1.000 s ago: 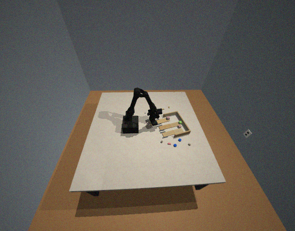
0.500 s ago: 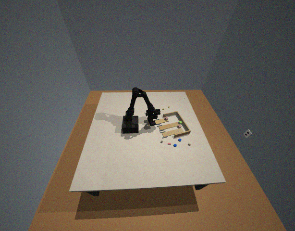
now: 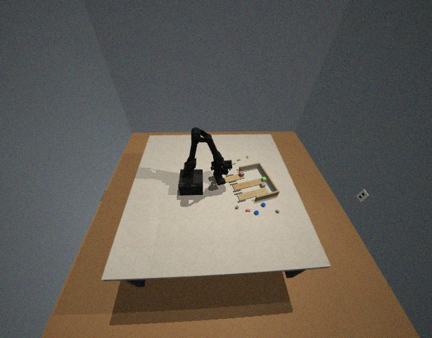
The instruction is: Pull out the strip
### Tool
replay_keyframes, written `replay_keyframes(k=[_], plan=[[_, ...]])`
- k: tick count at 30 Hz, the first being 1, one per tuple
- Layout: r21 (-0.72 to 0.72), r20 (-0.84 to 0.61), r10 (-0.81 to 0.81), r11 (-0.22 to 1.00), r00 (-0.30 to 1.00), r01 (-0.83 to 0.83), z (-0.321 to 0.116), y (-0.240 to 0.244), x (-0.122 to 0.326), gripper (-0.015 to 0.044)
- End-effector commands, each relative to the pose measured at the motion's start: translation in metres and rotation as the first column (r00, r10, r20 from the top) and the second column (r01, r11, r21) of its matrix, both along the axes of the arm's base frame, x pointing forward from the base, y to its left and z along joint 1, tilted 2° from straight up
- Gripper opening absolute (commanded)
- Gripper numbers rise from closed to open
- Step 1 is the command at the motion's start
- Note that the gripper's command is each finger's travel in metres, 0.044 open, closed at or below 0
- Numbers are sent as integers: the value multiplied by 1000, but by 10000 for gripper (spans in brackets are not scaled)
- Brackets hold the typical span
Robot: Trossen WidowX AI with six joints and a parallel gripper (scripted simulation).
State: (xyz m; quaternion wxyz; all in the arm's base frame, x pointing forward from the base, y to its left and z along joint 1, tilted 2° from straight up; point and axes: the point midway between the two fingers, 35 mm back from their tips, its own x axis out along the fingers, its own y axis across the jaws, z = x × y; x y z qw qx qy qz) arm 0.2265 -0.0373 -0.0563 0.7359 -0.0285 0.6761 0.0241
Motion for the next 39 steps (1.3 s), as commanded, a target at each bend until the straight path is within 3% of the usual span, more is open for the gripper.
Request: replay_keyframes(k=[1,39], plan=[[4,-33,1,1000,999,-1,-5,1,-16,0],[4,-36,1,1000,999,-1,-8,-1,-53,0]])
